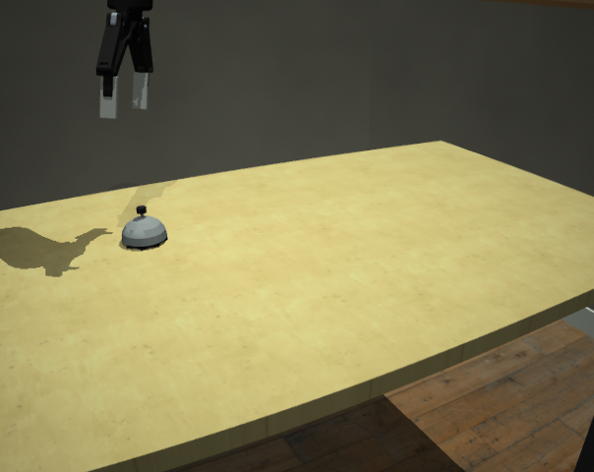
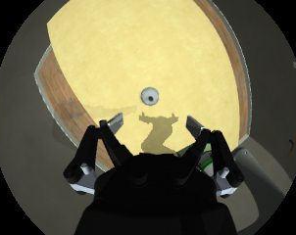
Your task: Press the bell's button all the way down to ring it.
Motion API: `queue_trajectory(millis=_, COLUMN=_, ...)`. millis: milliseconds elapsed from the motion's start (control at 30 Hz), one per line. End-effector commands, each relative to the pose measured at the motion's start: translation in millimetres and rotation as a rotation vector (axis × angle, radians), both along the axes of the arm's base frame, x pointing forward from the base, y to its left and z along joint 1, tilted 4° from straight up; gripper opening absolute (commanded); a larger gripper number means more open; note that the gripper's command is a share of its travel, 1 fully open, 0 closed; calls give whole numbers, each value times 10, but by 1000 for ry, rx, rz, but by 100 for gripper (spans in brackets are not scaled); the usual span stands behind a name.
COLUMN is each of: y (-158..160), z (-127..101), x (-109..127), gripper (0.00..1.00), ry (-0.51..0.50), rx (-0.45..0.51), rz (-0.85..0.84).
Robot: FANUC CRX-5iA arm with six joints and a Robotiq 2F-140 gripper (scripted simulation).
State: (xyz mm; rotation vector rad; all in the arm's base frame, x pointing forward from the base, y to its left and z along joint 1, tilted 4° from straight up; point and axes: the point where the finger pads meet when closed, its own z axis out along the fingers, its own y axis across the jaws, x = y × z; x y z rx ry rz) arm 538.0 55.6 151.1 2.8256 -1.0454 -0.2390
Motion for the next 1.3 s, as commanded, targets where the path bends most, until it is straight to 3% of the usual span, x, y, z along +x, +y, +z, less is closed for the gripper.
queue_trajectory(millis=0, y=0, z=2, x=1, gripper=100, ry=0, rx=0, rz=0)
queue_trajectory(millis=600, y=-1, z=-7, x=3, gripper=100, ry=-1, rx=2, rz=11)
queue_trajectory(millis=733, y=-20, z=-152, x=19, gripper=100, ry=-15, rx=38, rz=187)
queue_trajectory(millis=1000, y=-44, z=-312, x=32, gripper=100, ry=-31, rx=72, rz=386)
queue_trajectory(millis=1100, y=-44, z=-312, x=32, gripper=100, ry=-31, rx=72, rz=386)
queue_trajectory(millis=1133, y=-57, z=-392, x=36, gripper=100, ry=-39, rx=87, rz=488)
queue_trajectory(millis=1267, y=-70, z=-467, x=38, gripper=100, ry=-46, rx=101, rz=585)
